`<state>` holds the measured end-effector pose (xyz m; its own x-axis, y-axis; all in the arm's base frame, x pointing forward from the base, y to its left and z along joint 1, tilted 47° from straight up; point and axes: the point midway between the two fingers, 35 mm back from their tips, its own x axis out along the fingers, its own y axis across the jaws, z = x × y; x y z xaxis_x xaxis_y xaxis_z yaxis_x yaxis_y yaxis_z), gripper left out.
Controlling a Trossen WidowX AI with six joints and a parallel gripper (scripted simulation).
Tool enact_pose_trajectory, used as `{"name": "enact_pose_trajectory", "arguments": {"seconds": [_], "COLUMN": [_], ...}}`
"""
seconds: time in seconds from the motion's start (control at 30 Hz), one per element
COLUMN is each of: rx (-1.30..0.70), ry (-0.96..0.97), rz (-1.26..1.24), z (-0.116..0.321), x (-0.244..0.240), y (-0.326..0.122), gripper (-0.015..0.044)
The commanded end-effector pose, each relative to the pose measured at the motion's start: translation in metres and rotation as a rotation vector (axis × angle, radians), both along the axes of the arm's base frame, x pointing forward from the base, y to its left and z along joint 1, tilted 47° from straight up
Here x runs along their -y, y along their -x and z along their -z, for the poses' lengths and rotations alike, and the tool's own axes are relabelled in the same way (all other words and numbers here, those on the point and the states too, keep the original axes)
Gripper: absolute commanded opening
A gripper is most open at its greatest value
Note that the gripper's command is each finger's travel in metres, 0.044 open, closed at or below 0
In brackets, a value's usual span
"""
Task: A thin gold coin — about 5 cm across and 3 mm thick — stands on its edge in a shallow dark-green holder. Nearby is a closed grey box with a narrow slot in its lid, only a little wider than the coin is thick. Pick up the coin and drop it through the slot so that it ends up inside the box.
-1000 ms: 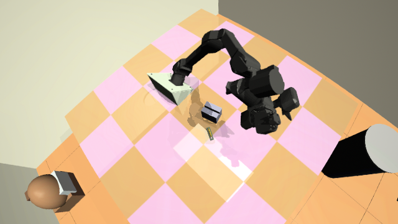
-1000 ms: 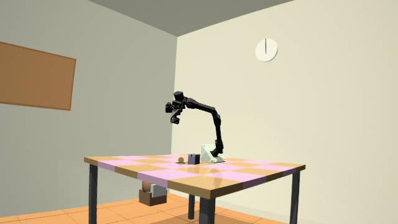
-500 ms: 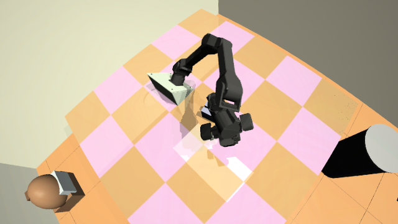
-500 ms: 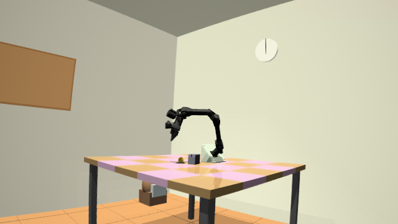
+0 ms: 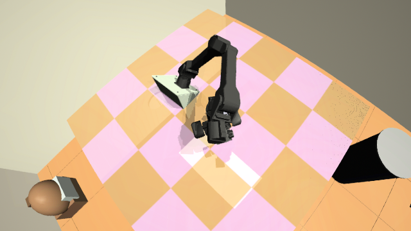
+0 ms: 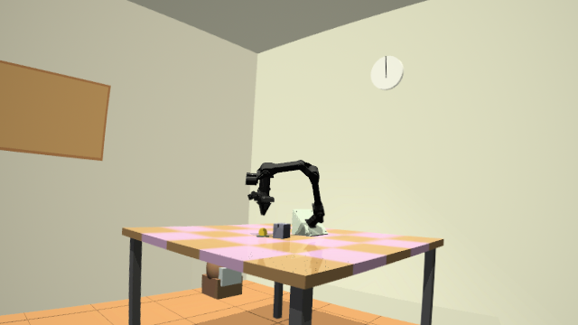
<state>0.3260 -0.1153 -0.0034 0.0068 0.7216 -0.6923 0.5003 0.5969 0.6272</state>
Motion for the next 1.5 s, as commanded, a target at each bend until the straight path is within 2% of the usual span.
{"name": "enact_pose_trajectory", "arguments": {"seconds": [0.0, 0.33, 1.47], "rx": [-0.008, -0.008, -0.007], "ry": [-0.003, -0.005, -0.007], "rz": [-0.014, -0.015, -0.014], "z": [0.013, 0.035, 0.069], "x": [-0.013, -0.036, -0.072], "y": [0.004, 0.008, 0.007], "gripper": [0.0161, 0.0161, 0.0161]}}
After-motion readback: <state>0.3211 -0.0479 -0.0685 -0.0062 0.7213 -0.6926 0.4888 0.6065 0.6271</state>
